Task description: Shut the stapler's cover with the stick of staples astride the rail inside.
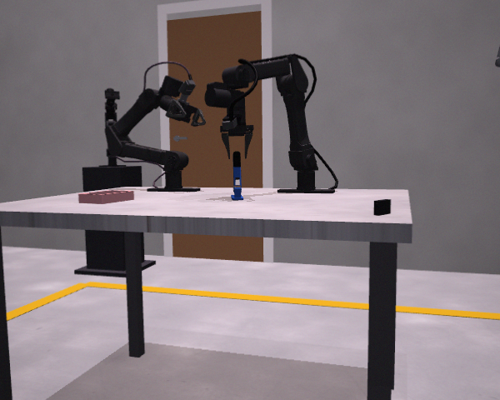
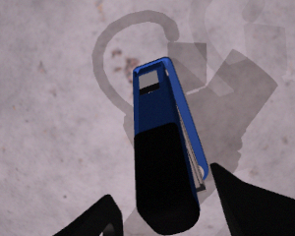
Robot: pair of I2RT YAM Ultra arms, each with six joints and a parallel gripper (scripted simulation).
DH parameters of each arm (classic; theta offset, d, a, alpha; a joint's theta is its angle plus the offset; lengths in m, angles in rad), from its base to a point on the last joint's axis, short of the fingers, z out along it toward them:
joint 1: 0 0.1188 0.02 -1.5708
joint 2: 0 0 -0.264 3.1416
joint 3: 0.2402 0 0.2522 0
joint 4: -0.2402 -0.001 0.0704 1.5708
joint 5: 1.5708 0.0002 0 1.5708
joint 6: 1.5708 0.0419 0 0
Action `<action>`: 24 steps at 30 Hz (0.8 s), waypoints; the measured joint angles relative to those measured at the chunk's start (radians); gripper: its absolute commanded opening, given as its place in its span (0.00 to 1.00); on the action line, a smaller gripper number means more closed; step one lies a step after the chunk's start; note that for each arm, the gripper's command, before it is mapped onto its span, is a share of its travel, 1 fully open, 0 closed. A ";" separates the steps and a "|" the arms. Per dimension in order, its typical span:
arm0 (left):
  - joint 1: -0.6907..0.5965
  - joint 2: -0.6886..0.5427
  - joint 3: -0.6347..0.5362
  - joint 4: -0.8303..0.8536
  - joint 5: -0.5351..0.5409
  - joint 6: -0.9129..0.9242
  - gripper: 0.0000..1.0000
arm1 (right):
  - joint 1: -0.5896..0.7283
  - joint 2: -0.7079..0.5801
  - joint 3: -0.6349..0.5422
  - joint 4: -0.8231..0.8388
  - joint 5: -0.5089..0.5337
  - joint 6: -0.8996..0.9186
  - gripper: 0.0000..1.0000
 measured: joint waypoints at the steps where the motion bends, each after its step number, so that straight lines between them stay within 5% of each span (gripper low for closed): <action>1: 0.001 0.000 -0.005 0.005 0.000 0.000 0.50 | 0.000 0.000 0.000 0.000 0.000 0.000 1.00; 20: 0.005 0.000 -0.075 0.087 0.000 0.004 0.50 | 0.000 0.000 0.000 0.000 0.000 0.000 1.00; 21: 0.005 0.000 -0.075 0.089 0.000 0.004 0.42 | 0.000 0.000 0.000 0.000 0.000 0.000 1.00; 24: 0.005 0.000 -0.075 0.091 0.000 0.004 0.37 | 0.000 0.000 0.000 0.000 0.000 0.000 1.00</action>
